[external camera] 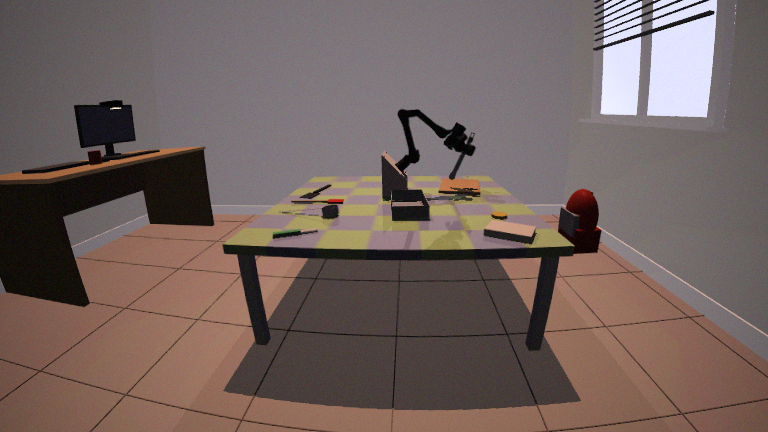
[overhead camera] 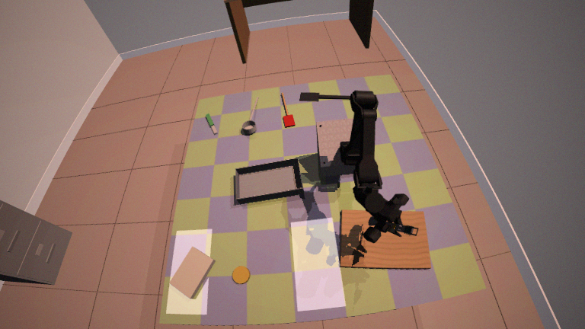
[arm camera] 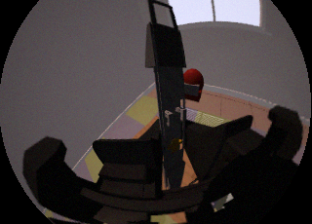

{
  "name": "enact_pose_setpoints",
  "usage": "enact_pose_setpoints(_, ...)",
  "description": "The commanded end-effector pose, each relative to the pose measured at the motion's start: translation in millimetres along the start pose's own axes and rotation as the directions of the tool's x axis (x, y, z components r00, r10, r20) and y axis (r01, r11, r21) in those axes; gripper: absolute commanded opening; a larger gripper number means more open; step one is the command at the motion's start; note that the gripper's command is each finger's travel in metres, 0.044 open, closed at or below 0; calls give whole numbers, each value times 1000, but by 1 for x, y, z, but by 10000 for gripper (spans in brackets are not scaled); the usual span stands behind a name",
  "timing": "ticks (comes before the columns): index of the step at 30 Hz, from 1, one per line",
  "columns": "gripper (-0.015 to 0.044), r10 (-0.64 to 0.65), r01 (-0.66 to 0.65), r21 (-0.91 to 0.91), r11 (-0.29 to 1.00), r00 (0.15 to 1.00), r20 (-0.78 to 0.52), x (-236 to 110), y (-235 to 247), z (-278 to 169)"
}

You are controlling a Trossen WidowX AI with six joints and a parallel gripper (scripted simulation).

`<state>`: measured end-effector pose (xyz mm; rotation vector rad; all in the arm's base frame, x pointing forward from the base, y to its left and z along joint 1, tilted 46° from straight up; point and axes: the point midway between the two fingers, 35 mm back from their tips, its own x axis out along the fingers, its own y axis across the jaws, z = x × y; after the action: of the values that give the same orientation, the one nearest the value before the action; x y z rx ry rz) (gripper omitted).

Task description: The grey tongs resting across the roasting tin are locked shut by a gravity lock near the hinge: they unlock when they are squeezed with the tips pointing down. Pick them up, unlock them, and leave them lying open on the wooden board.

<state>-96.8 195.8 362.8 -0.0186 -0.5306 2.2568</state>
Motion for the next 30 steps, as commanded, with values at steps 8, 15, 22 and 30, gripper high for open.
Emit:
enact_pose_setpoints(8, -150, -47, 68, 111, 992, 983, -180, 24, -13, -11)
enact_pose_setpoints(15, -150, -51, 101, 142, 985, 947, -318, 36, -13, -24)
enact_pose_setpoints(22, -150, -46, 121, 135, 983, 887, -460, 44, -9, -37)
enact_pose_setpoints(30, -150, -41, 118, 85, 989, 788, -614, 47, -2, -50)
